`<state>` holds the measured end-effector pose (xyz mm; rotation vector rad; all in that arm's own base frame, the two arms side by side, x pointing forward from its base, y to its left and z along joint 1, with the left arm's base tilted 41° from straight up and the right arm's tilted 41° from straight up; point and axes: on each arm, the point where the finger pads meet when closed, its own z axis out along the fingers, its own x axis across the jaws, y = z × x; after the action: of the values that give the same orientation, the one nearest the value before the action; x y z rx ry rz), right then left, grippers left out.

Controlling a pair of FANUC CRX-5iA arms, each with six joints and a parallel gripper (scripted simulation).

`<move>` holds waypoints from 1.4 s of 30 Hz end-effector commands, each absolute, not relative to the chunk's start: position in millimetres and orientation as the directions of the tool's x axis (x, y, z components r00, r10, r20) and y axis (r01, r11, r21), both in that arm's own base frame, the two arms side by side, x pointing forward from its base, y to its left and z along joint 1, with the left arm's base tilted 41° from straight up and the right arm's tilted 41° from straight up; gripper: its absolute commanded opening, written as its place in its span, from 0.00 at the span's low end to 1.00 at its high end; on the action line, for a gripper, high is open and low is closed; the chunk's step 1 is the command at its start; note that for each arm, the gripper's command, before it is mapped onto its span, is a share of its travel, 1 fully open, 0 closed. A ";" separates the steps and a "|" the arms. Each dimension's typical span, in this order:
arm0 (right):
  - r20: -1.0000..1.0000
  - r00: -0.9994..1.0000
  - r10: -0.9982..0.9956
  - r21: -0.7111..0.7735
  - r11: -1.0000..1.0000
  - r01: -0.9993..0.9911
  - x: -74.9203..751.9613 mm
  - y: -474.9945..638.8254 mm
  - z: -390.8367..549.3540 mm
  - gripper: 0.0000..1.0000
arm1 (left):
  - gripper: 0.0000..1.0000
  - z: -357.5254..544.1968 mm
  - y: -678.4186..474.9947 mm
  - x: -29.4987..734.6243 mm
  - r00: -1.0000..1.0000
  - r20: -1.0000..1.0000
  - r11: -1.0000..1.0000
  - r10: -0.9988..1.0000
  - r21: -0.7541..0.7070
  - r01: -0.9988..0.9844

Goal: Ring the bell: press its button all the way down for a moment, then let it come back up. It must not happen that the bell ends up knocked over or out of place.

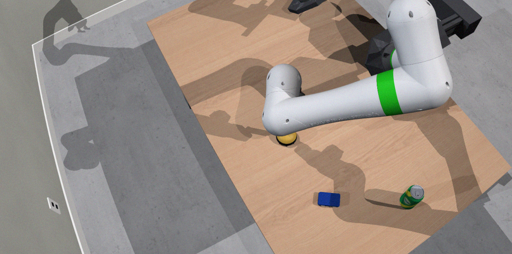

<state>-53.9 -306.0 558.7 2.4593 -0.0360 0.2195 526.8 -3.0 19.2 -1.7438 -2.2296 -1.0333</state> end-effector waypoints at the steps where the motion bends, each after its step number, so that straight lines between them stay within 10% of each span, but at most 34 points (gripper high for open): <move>1: 0.167 0.986 0.029 0.619 -0.781 -0.082 -54.3 -305.7 559.4 1.00 | 0.17 18.5 -2.9 527.8 -0.325 0.489 0.099 0.810 0.433 0.896; 42: 0.167 0.986 0.029 0.619 -0.781 -0.082 -54.3 -305.7 559.4 1.00 | 0.17 14.2 0.3 529.4 -0.325 0.488 0.099 0.810 0.433 0.896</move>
<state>-53.9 -306.0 558.7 2.4593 -0.0360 0.2195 529.0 1.3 13.6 -1.7437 -2.2299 -1.0334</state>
